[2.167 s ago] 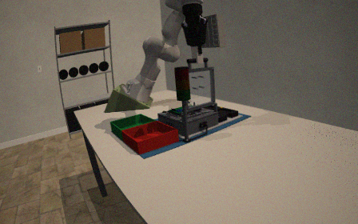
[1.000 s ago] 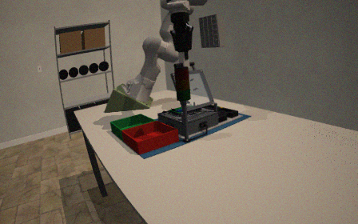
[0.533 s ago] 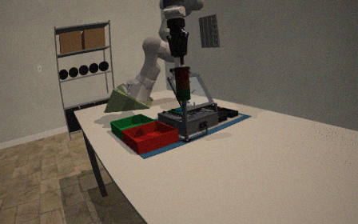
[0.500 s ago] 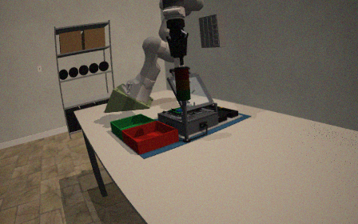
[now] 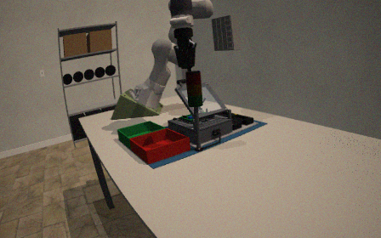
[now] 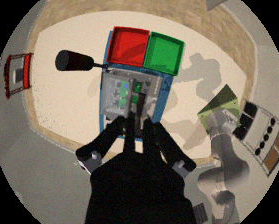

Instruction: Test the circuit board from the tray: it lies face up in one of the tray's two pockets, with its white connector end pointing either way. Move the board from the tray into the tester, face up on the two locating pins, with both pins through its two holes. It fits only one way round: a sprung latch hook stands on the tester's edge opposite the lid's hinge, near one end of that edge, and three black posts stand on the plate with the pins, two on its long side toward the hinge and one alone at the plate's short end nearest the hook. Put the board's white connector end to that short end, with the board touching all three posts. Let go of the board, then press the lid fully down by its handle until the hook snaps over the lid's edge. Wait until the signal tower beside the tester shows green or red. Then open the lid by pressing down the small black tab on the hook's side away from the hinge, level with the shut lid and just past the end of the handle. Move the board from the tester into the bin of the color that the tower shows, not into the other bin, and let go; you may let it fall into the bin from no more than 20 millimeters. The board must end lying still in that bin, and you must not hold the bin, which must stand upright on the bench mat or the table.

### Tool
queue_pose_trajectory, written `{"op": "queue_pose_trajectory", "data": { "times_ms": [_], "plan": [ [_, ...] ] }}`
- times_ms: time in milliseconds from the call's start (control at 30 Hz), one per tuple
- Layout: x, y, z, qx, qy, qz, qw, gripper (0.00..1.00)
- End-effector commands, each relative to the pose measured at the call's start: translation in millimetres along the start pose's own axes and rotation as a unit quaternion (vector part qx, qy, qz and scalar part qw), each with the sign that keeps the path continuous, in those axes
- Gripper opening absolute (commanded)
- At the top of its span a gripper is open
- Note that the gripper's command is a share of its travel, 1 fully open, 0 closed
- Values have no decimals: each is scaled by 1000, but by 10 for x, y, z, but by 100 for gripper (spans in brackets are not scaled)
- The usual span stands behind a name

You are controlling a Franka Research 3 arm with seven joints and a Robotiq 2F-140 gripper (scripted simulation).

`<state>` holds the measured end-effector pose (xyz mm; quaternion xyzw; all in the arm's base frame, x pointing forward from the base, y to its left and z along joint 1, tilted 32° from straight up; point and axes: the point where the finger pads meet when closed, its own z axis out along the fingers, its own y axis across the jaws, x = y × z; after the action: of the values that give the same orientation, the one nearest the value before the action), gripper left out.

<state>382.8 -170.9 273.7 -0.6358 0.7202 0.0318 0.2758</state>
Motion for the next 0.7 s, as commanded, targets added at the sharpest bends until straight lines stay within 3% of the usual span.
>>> {"op": "queue_pose_trajectory", "data": {
  "times_ms": [0, 667],
  "plan": [
    [-13, 93, 119, -5, -1, -4, 1000, 0],
    [-11, 341, 606, -5, -1, -4, 1000, 0]
  ]
}}
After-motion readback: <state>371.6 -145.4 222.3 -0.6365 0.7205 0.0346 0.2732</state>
